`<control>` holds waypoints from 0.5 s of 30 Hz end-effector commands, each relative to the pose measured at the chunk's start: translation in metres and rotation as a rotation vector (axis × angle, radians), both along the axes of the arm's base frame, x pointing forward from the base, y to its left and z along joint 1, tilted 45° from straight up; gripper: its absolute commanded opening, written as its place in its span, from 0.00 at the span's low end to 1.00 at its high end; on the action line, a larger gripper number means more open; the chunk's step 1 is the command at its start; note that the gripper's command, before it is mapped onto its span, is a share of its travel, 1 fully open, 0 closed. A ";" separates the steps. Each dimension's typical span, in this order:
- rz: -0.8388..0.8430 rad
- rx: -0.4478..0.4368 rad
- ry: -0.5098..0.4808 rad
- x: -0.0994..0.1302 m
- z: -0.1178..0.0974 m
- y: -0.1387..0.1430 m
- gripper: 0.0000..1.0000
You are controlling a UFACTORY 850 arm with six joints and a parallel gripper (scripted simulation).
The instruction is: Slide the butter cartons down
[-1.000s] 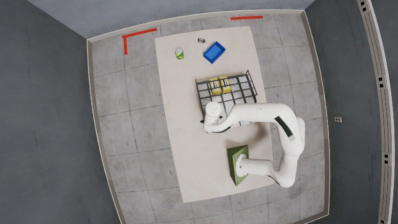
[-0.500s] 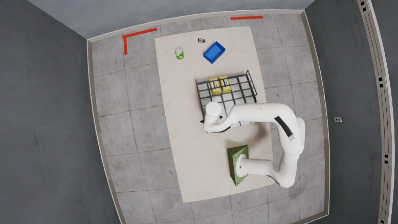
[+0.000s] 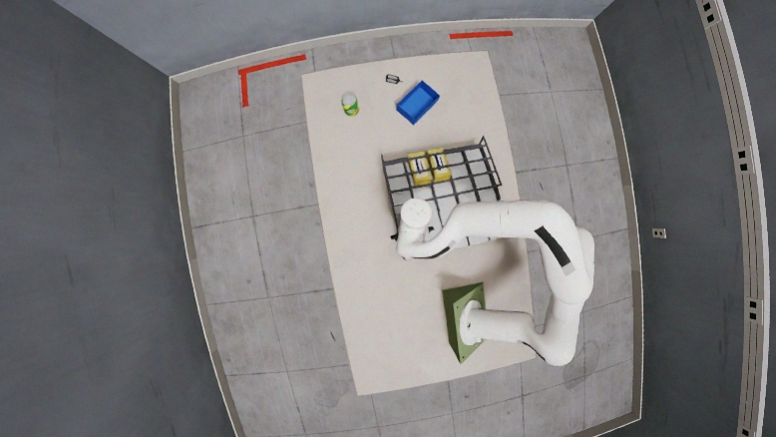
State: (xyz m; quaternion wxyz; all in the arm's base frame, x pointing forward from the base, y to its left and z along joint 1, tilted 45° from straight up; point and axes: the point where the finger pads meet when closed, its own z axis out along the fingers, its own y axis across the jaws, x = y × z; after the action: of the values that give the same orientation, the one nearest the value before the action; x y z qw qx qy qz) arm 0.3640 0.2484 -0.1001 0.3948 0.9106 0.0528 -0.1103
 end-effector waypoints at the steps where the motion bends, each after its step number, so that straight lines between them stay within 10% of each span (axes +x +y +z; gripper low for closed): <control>1: 0.001 0.001 -0.001 0.000 -0.001 0.000 0.00; 15: 0.001 0.001 -0.001 -0.001 -0.002 -0.002 0.00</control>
State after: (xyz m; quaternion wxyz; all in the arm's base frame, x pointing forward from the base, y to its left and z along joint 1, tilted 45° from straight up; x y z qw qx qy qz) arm 0.3636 0.2474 -0.1014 0.3949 0.9105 0.0528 -0.1104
